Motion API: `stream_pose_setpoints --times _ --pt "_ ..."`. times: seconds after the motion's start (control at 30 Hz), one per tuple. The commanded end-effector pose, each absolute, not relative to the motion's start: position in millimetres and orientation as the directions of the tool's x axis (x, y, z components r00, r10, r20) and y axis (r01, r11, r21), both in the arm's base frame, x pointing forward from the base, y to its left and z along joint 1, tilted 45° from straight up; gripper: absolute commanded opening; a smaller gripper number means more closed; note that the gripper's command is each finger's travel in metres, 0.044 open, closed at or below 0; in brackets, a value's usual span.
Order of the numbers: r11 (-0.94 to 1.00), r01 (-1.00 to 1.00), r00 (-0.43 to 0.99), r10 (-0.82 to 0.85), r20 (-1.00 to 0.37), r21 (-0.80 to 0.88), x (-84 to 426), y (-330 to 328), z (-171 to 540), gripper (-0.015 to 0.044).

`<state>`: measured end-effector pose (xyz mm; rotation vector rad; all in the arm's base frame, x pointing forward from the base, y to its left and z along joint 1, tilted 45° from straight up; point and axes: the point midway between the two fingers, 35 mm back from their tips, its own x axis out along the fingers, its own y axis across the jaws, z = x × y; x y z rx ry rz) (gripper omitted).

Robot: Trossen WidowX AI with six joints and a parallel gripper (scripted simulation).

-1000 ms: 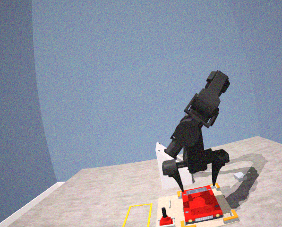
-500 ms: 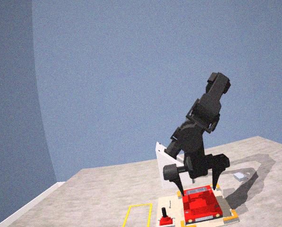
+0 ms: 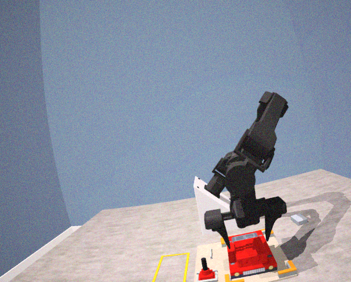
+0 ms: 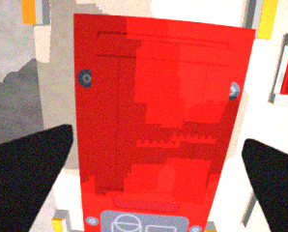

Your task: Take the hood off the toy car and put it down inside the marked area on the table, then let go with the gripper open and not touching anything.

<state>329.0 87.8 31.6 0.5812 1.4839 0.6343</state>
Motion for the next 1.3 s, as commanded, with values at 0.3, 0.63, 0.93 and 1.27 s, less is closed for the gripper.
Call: stream_pose_setpoints --times 0.3,0.63,0.93,1.27 --pt "0.708 -0.026 -0.014 0.706 -0.708 0.706 328 94 27 0.044" --pt "0.708 -0.026 -0.014 0.706 -0.708 0.706 328 97 23 0.044" --pt "0.707 -0.026 -0.014 0.706 -0.708 0.706 328 101 20 0.044" --pt "0.707 -0.026 -0.014 0.706 -0.708 0.707 328 104 17 0.044"
